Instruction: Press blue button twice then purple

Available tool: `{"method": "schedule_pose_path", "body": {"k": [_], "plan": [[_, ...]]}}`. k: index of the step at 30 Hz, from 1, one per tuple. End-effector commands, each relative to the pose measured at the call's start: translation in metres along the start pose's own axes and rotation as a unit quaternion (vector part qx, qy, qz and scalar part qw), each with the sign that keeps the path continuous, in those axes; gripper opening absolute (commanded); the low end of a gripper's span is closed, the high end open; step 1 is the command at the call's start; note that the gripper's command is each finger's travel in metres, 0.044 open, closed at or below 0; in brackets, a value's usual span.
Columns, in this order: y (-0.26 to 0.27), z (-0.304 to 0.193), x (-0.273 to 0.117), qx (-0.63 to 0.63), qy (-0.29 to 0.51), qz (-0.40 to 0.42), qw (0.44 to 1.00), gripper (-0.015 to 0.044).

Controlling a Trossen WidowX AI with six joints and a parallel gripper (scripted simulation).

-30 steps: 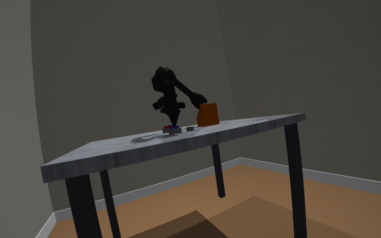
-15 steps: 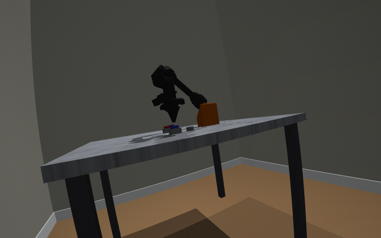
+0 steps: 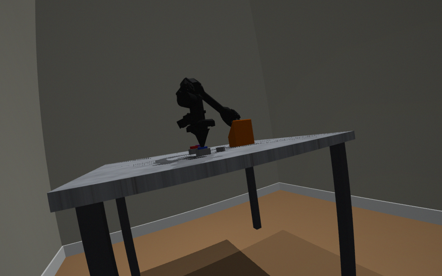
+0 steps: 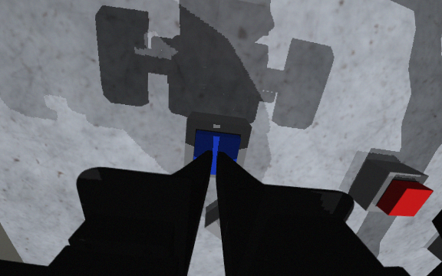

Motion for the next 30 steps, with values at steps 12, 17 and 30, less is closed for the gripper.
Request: {"method": "schedule_pose_path", "body": {"k": [12,17,30], "plan": [[0.000,0.000,0.002,-0.002,-0.002,-0.002,1.000,0.0020],[0.000,0.000,-0.003,0.000,0.000,0.000,1.000,0.0020],[0.000,-0.001,-0.094,-0.002,-0.001,0.001,1.000,0.0020]]}}
Point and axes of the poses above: the point midway between the two fingers, 35 mm back from their tips, its own x axis out along the fingers, its own y axis across the jaws, z = x × y, the point moved 7 cm from there along -x, back along the fingers, and after that the axes turned 13 degrees about x, right-handed, at the moved point
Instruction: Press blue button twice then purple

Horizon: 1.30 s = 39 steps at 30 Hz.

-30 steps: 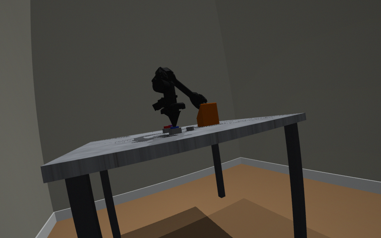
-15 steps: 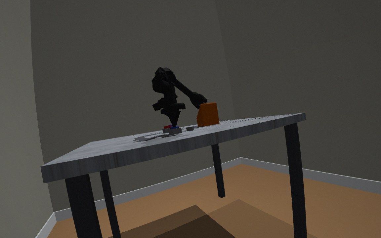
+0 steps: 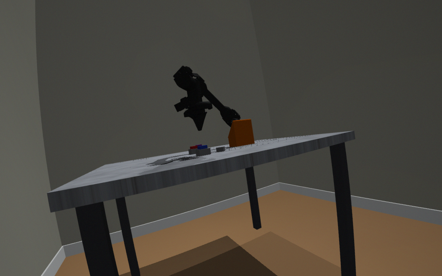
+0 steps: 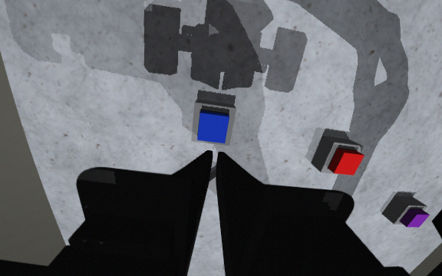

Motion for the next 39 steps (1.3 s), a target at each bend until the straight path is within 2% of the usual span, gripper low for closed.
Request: {"method": "schedule_pose_path", "body": {"k": [1,6,13,19,25,32,35,39], "plan": [[0.000,-0.002,-0.024,0.002,-0.004,0.007,1.000,0.0020],[-0.021,0.011,-0.030,0.000,-0.003,0.012,1.000,0.0020],[-0.130,0.052,-0.047,-0.006,-0.001,0.026,1.000,0.0020],[-0.225,0.059,-0.047,-0.007,-0.002,0.030,1.000,0.0020],[-0.311,0.040,-0.040,-0.006,-0.005,0.023,1.000,0.0020],[-0.390,-0.010,-0.026,-0.004,-0.004,0.005,1.000,0.0020],[-0.409,-0.031,-0.021,-0.003,-0.003,-0.004,1.000,0.0020],[-0.410,-0.032,-0.019,-0.003,-0.003,-0.004,1.000,0.0020]]}}
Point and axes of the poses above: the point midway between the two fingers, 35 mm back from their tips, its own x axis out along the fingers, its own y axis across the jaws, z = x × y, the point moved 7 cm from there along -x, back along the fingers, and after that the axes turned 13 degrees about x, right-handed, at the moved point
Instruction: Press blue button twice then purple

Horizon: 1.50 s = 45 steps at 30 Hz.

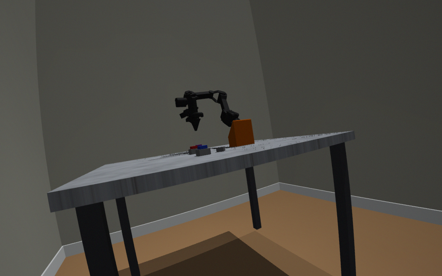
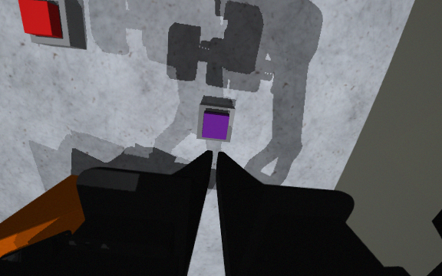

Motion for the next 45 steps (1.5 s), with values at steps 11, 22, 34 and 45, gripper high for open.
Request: {"method": "schedule_pose_path", "body": {"k": [11,22,34,45], "plan": [[-0.002,-0.003,0.065,-0.005,0.001,-0.006,1.000,0.0020],[-0.002,-0.003,0.083,-0.005,0.001,-0.006,1.000,0.0020],[-0.003,-0.004,0.096,-0.005,0.000,-0.007,1.000,0.0020],[-0.003,-0.004,0.096,-0.005,0.000,-0.007,1.000,0.0020]]}}
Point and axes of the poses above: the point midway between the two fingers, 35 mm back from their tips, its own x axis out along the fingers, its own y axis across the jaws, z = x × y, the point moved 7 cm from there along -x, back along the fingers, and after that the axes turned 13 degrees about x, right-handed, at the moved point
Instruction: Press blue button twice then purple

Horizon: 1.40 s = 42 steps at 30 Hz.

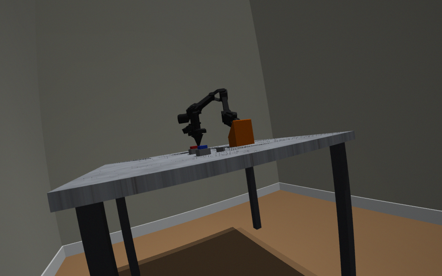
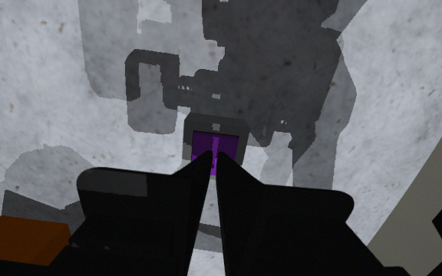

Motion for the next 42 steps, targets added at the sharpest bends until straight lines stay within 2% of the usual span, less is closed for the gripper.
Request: {"method": "schedule_pose_path", "body": {"k": [1,4,8,10,16,24,25,32,39,42], "plan": [[0.000,0.000,0.000,-0.001,0.001,0.001,1.000,0.0020],[0.000,0.000,-0.002,0.000,0.000,0.000,1.000,0.0020],[0.000,0.000,-0.031,-0.002,0.001,0.002,1.000,0.0020],[0.000,0.000,-0.033,-0.002,0.001,0.002,1.000,0.0020],[0.046,0.037,-0.045,-0.005,-0.005,0.039,0.999,0.0178],[0.157,0.072,-0.075,-0.012,0.003,0.075,0.997,0.0387],[0.172,0.072,-0.079,-0.013,0.004,0.076,0.997,0.0400],[0.285,0.048,-0.101,-0.014,0.014,0.067,0.998,0.0400],[0.389,-0.021,-0.107,-0.004,0.008,0.028,1.000,0.0400],[0.408,-0.040,-0.104,0.000,0.003,0.017,1.000,0.0400]]}}
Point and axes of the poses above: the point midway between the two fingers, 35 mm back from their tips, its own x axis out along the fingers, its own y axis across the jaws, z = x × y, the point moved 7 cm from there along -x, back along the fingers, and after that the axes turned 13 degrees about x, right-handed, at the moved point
